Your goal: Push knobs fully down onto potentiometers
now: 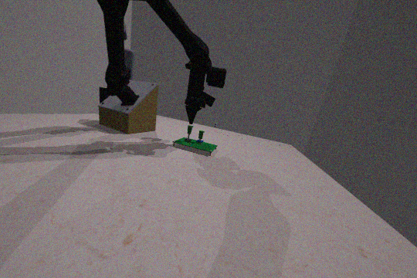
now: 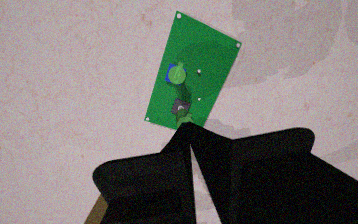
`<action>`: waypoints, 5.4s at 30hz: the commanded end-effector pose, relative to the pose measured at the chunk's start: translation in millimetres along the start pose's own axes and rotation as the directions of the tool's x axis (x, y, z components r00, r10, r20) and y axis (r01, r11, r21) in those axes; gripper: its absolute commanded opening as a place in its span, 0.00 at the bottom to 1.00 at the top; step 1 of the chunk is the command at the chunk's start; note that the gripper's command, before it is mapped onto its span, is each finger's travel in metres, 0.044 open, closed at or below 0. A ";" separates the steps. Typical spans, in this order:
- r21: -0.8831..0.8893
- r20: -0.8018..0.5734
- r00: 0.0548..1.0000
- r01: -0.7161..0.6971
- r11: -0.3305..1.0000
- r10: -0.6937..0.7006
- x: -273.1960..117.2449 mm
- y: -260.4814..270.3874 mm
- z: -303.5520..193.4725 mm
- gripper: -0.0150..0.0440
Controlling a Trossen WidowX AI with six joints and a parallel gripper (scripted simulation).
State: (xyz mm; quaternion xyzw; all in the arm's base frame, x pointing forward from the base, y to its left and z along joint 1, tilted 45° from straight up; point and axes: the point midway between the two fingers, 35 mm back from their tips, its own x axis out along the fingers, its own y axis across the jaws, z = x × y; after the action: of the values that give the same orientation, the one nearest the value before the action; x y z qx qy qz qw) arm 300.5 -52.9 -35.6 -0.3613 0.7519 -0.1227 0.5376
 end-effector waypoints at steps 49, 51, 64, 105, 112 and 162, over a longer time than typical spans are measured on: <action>-0.008 -0.004 1.000 0.005 1.000 -0.005 8.3 0.4 -1.7 0.25; -0.008 -0.004 1.000 0.005 1.000 -0.005 9.8 0.4 -1.7 0.25; -0.008 -0.004 1.000 0.005 1.000 -0.005 14.9 0.4 -1.8 0.25; -0.008 -0.005 1.000 0.006 1.000 -0.006 33.5 0.1 -2.1 0.25; -0.008 -0.005 1.000 0.006 1.000 -0.006 36.6 0.1 -2.1 0.25; -0.008 -0.005 1.000 0.007 1.000 -0.007 41.9 0.0 -2.1 0.25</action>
State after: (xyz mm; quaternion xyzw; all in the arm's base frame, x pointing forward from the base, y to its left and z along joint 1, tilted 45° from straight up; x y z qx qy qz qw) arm 292.8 -72.0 -58.2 -0.3736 0.7491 -0.1138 0.5351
